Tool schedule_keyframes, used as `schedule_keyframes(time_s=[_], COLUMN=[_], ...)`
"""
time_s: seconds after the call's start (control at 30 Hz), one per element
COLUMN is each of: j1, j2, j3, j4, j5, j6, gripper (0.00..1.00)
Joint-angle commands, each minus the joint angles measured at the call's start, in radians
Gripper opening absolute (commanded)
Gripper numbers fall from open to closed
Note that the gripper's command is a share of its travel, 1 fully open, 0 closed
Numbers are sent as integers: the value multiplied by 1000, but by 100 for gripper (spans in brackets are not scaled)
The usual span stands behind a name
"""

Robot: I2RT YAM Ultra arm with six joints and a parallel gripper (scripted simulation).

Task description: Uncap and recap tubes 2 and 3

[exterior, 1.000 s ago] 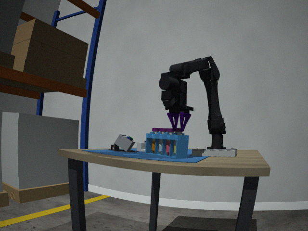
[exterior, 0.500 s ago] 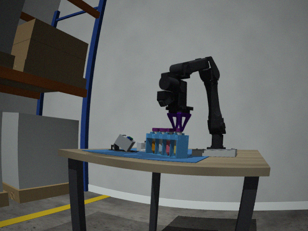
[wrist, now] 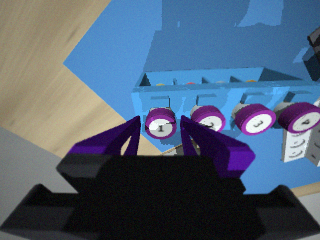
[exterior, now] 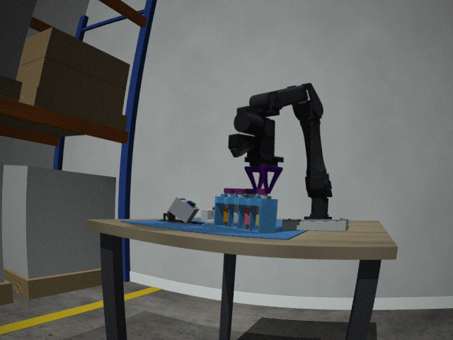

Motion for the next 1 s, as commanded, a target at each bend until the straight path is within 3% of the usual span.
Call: schedule_keyframes(time_s=[0.0, 0.13, 0.3, 0.37, 0.43, 0.53, 0.67, 0.77, 0.83, 0.93, 0.97], j1=[0, 0, 0, 0, 0, 0, 0, 0, 1, 1, 1], j2=[-6, -6, -6, -6, -7, -7, -7, -8, -8, -9, -9], j3=[4, 4, 9, 9, 8, 8, 8, 7, 7, 6, 5], j4=[7, 7, 2, 2, 2, 2, 2, 2, 2, 2, 3], j5=[2, 2, 1, 1, 1, 1, 1, 1, 1, 1, 1], j6=[8, 8, -393, -393, -569, -658, -907, -992, -1141, -1158, -1241], gripper=[49, 49, 49, 49, 49, 49, 49, 49, 49, 49, 49])
